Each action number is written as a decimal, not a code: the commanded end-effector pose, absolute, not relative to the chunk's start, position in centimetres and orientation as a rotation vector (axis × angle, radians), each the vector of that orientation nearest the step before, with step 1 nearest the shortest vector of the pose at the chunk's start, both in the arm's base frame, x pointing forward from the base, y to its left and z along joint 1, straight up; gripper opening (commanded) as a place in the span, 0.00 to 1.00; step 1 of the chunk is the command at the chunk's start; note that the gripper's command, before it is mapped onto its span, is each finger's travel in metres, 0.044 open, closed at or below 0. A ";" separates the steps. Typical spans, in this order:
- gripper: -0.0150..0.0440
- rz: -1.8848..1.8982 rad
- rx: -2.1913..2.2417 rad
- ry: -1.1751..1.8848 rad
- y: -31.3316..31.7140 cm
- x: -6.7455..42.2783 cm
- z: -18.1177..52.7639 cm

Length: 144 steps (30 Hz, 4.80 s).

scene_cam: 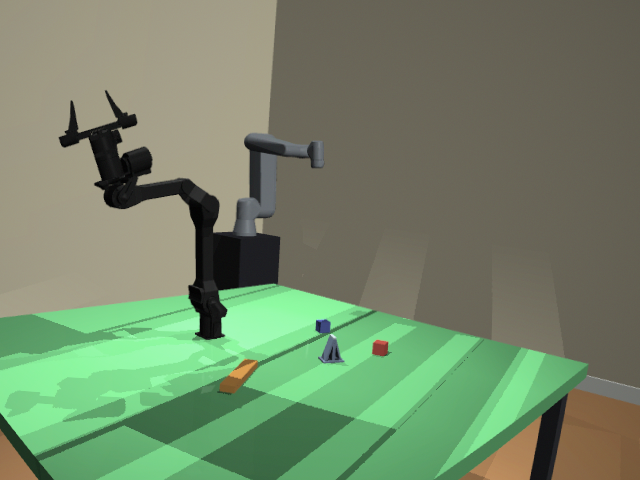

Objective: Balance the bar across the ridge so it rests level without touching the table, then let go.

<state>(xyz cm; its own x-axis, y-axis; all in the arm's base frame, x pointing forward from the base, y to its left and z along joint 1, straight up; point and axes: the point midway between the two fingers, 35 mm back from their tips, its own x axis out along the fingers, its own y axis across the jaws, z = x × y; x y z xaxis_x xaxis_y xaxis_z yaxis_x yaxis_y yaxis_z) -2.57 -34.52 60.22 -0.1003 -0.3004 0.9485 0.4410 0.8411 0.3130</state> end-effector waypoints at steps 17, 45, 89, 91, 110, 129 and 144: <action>0.79 -0.779 0.201 -1.348 -41.9 5.4 55.7; 0.79 -0.990 0.735 -0.597 -47.0 24.5 39.4; 0.79 -0.863 0.853 1.042 -23.0 35.1 13.9; 0.79 -0.845 0.838 1.117 -21.6 34.6 13.4; 0.79 -0.770 0.771 1.396 -16.6 32.6 8.7; 0.79 -0.770 0.771 1.396 -16.6 32.6 5.9; 0.79 -0.770 0.771 1.396 -16.6 32.6 5.1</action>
